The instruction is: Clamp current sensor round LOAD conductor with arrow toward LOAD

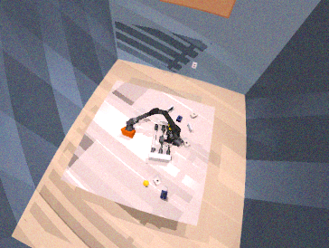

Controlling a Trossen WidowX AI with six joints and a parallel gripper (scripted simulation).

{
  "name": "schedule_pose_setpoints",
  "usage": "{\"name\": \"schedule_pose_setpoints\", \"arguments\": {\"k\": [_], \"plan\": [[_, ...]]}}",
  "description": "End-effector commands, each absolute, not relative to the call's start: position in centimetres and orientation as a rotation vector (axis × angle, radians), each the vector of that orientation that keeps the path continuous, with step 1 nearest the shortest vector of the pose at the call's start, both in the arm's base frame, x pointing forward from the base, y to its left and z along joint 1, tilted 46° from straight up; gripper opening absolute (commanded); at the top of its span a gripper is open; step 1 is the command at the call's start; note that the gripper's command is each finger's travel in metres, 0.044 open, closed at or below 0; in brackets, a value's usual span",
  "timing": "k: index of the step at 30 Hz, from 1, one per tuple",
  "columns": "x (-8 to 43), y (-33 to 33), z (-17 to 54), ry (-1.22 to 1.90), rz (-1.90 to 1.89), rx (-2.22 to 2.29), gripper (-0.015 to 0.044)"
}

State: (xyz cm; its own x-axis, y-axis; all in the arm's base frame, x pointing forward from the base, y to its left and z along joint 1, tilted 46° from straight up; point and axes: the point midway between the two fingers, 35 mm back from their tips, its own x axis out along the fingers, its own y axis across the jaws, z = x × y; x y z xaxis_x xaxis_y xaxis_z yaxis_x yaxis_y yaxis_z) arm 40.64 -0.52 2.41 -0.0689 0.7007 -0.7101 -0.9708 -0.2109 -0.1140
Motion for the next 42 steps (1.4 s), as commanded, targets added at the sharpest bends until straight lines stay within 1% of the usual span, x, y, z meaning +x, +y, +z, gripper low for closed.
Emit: {"name": "schedule_pose_setpoints", "arguments": {"k": [1, 37, 42], "plan": [[40.23, -0.82, 2.21, 0.487, 1.644, -0.773, 0.044], [40.23, -0.82, 2.21, 0.487, 1.644, -0.773, 0.044], [40.64, -0.52, 2.41, 0.469, 1.632, -0.777, 0.0406]]}}
